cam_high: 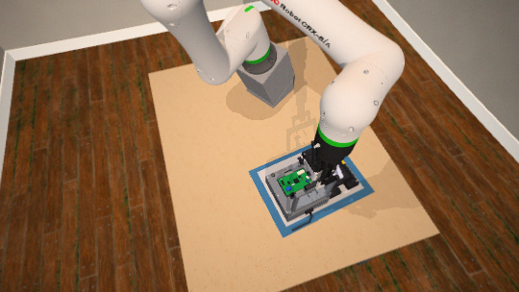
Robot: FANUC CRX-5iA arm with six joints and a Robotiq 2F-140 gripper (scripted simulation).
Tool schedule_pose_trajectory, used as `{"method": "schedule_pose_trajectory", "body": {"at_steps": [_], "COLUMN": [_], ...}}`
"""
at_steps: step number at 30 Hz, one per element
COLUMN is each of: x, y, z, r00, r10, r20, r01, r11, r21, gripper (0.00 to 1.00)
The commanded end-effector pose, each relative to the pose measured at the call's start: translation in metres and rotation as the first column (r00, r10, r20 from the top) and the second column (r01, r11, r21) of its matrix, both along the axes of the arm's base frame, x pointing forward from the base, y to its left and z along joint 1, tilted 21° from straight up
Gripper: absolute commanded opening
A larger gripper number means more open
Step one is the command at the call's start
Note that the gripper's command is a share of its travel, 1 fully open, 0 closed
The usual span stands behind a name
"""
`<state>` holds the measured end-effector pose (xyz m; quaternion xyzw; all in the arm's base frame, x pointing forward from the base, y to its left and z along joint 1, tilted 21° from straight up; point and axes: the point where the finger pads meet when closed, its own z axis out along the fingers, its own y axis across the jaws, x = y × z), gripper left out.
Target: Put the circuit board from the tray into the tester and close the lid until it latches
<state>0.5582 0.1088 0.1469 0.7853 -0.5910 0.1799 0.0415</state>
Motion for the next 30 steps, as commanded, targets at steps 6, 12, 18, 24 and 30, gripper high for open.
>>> {"method": "schedule_pose_trajectory", "body": {"at_steps": [6,12,18,24,30], "x": [-0.011,-0.018,-0.025,-0.034,-0.04], "y": [-0.004,-0.006,-0.009,-0.012,-0.014], "z": [-0.002,-0.004,-0.006,-0.009,-0.011], "r00": [1.0,1.0,1.0,1.0,1.0], "r10": [-0.001,-0.001,-0.001,-0.001,-0.001], "r20": [-0.001,-0.001,-0.001,-0.001,-0.001], "r01": [0.001,0.001,0.001,0.001,0.001], "r11": [1.0,1.0,1.0,1.0,1.0], "r21": [0.0,0.0,0.0,0.0,0.0], "gripper": [0.0,0.0,0.0,0.0,0.0]}}
